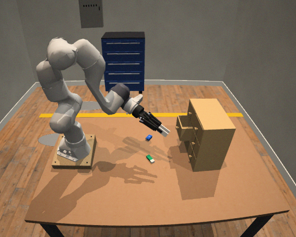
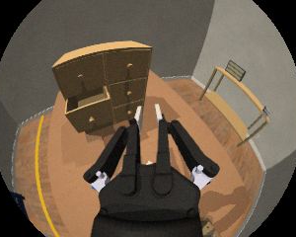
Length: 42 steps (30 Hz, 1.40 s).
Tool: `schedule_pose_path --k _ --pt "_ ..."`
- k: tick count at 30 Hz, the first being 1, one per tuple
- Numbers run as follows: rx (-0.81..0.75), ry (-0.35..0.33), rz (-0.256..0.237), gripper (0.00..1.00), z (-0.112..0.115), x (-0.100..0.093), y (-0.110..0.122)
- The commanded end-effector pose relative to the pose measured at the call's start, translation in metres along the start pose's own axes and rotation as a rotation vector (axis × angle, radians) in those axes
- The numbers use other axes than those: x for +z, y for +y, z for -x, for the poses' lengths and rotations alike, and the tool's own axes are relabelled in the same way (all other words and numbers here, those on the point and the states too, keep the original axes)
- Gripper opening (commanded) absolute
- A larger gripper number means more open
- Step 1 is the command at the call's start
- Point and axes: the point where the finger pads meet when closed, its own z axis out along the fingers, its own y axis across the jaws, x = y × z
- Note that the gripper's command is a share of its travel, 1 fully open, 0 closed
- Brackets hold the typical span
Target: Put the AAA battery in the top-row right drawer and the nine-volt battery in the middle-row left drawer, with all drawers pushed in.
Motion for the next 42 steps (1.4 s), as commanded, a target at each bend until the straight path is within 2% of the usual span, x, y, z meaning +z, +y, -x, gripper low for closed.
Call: schedule_pose_path --k 1,3,4,9,10,15,16,21,22,27,28,33,34,39,40,42 --pt "-0.127 -0.038 0.041 0.2 0.002 0.001 0.011" --pt "-0.127 -0.038 0.041 0.2 0.002 0.001 0.011" --pt "-0.152 -0.108 0.098 0.2 0.002 0.0 0.025" --pt "-0.152 -0.108 0.098 0.2 0.002 0.0 0.025" --pt "-0.175 -0.187 0.143 0.2 0.005 -0.003 0.038" --pt "-0.175 -0.187 0.143 0.2 0.005 -0.003 0.038" --pt "-0.196 -0.276 0.173 0.2 0.01 -0.009 0.048" --pt "-0.196 -0.276 0.173 0.2 0.01 -0.009 0.048" --pt "-0.215 -0.371 0.187 0.2 0.015 -0.017 0.054" --pt "-0.215 -0.371 0.187 0.2 0.015 -0.017 0.054" --pt "-0.232 -0.469 0.182 0.2 0.021 -0.027 0.057" --pt "-0.232 -0.469 0.182 0.2 0.021 -0.027 0.057" --pt "-0.246 -0.568 0.16 0.2 0.026 -0.039 0.057" --pt "-0.246 -0.568 0.16 0.2 0.026 -0.039 0.057" --pt "-0.258 -0.663 0.119 0.2 0.031 -0.053 0.052" --pt "-0.258 -0.663 0.119 0.2 0.031 -0.053 0.052"
